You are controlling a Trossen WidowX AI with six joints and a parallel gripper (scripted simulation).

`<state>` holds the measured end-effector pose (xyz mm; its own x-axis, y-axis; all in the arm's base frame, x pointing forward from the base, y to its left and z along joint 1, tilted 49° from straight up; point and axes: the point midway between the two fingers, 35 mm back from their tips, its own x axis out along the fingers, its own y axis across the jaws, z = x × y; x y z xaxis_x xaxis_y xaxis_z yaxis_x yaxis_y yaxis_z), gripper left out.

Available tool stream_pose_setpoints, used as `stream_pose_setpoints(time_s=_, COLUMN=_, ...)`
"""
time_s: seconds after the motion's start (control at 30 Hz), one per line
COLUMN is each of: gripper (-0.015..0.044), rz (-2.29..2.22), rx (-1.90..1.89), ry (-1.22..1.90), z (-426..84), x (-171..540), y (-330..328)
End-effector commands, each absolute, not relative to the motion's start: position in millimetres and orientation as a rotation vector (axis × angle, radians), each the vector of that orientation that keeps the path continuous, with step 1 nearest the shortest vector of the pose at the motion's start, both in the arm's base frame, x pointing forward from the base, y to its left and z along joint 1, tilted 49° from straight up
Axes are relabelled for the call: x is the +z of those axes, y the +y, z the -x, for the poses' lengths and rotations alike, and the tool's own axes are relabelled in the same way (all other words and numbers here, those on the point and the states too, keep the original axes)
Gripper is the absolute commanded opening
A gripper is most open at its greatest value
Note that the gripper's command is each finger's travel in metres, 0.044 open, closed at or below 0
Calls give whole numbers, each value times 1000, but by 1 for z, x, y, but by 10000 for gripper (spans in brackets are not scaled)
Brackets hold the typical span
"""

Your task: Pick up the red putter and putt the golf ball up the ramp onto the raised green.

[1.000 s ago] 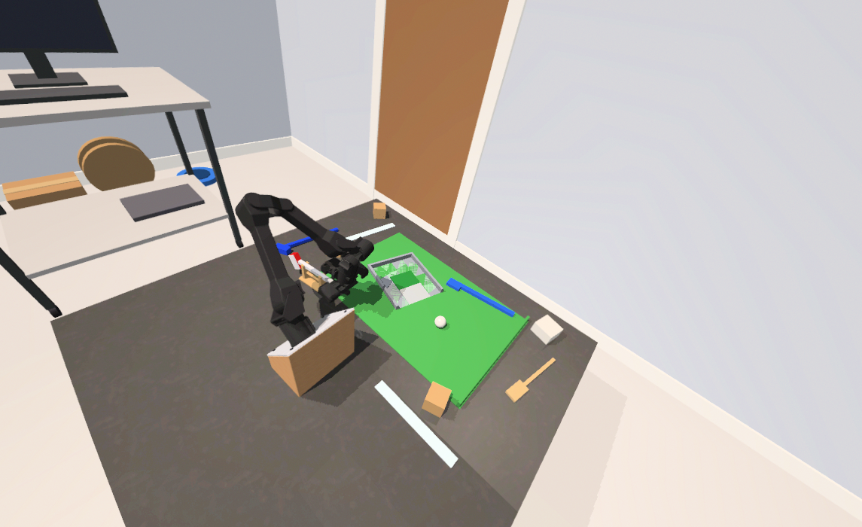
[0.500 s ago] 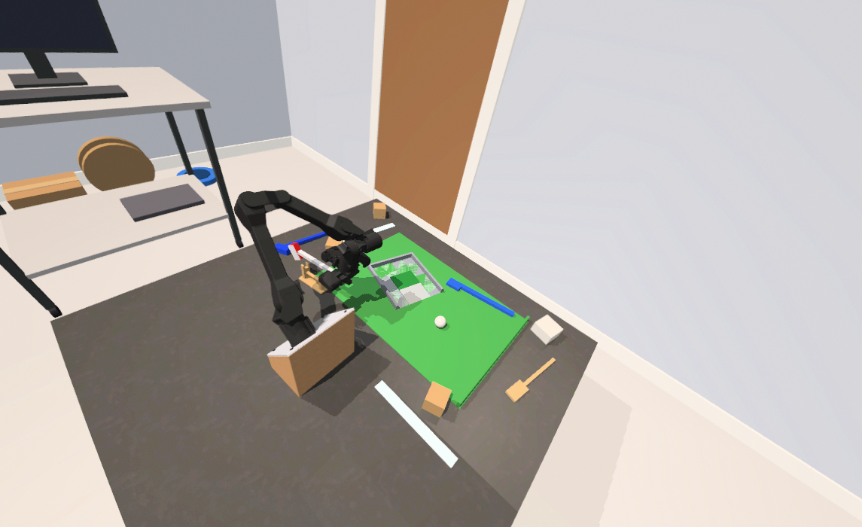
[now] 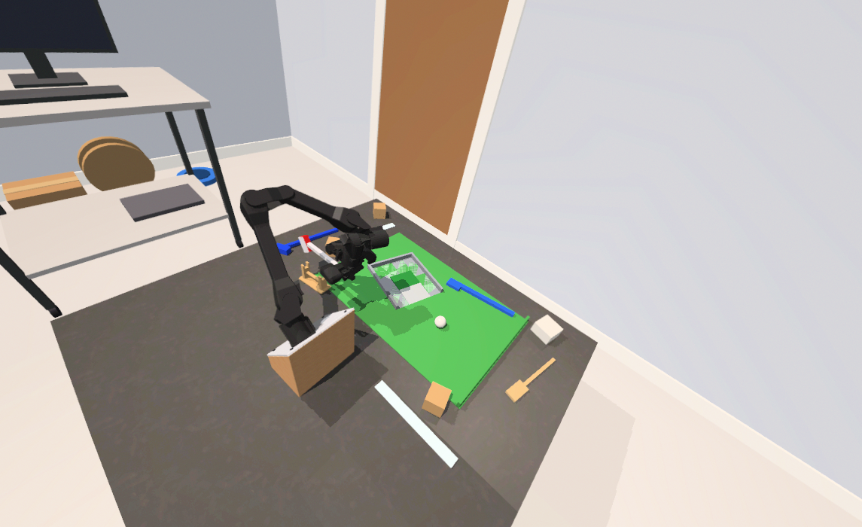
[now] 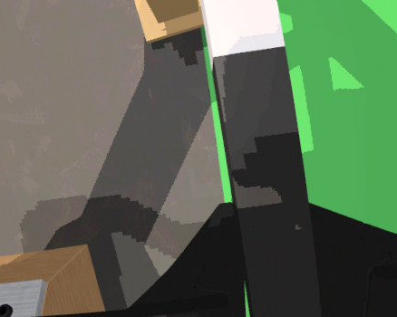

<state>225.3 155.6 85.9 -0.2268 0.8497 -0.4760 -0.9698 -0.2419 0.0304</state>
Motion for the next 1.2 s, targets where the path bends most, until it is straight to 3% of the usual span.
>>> stream_pose_setpoints(time_s=0.0, gripper=0, rz=365, rx=1715, ry=501, z=-238, x=72, y=141)
stream_pose_setpoints(time_s=0.6, gripper=0, rz=-47, rx=1298, ry=1120, z=-266, x=-14, y=45)
stream_pose_setpoints(time_s=1.17, gripper=0, rz=-499, rx=822, ry=1547, z=-250, x=-93, y=-36)
